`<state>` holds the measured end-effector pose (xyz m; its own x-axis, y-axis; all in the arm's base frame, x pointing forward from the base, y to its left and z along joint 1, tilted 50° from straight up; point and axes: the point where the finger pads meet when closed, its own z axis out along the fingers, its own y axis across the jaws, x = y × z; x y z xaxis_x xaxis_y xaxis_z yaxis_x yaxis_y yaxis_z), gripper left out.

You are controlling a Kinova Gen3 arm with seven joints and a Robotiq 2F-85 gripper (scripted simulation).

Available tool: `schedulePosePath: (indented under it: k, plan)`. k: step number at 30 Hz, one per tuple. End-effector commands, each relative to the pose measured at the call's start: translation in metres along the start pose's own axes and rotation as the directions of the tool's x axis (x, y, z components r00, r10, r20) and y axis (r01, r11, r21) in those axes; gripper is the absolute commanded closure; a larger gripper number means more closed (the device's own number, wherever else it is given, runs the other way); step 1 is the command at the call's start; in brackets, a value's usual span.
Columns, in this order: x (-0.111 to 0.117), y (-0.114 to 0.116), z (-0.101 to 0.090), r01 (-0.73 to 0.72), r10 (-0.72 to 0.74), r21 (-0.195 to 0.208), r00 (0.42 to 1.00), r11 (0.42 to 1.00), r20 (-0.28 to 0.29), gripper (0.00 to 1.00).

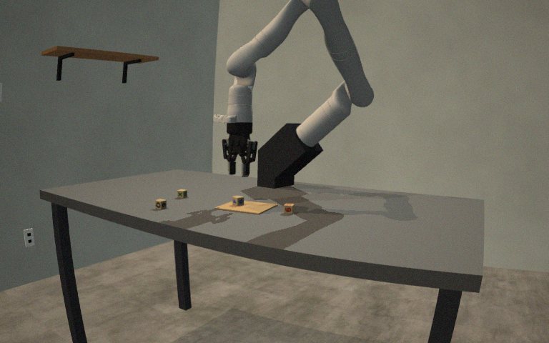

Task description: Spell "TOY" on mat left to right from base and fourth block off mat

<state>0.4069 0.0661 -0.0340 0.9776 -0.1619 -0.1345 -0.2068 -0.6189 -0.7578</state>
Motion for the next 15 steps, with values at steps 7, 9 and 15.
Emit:
schedulePosePath:
  k: [7,9,15]
  plan:
    - [0.0,0.0,0.006,0.0,0.0,0.0,1.0,1.0,-0.001,0.38]
    - [0.0,0.0,0.009,0.0,0.0,0.0,1.0,1.0,-0.001,0.38]
    - [0.0,0.0,0.014,0.0,0.0,0.0,1.0,1.0,-0.001,0.38]
